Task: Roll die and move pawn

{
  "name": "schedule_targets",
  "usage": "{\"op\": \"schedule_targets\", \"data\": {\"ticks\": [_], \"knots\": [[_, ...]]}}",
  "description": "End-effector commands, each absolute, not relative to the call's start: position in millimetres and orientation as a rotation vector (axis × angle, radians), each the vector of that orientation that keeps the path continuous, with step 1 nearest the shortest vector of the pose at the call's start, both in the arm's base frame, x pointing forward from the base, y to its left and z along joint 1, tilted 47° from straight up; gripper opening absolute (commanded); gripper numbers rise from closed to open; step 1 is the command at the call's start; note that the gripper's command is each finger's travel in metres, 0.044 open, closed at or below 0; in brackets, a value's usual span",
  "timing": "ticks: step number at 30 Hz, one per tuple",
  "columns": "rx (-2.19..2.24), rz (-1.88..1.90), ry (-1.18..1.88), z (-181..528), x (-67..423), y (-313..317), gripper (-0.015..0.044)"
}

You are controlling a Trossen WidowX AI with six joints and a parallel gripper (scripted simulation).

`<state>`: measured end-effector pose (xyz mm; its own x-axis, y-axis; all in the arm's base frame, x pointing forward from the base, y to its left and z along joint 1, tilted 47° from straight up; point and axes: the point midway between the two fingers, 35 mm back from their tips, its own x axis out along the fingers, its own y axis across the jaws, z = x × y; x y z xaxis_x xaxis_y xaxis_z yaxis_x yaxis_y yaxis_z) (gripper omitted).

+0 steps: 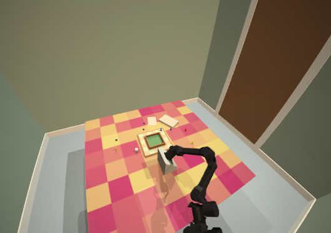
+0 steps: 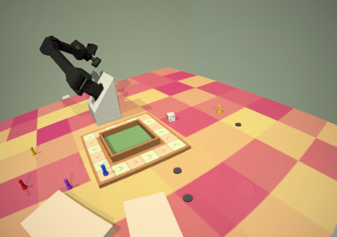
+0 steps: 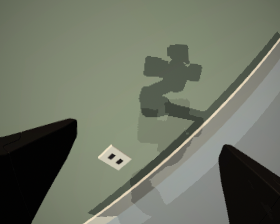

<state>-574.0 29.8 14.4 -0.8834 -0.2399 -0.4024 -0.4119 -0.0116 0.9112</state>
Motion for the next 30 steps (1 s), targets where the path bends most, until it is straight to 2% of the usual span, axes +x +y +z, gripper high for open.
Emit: {"op": "schedule_targets", "data": {"ticks": [1,5,11,17,30], "knots": [[-0.698,2.023,2.111,14,-573,33,0.0374],[-0.607,1.887,2.058,-3,-557,89,0.0275],[-0.474,1.663,1.955,-32,-516,178,0.0275],[-0.372,1.43,1.834,-63,-454,260,0.0275],[-0.214,0.899,1.596,-125,-266,383,0.0275]]}}
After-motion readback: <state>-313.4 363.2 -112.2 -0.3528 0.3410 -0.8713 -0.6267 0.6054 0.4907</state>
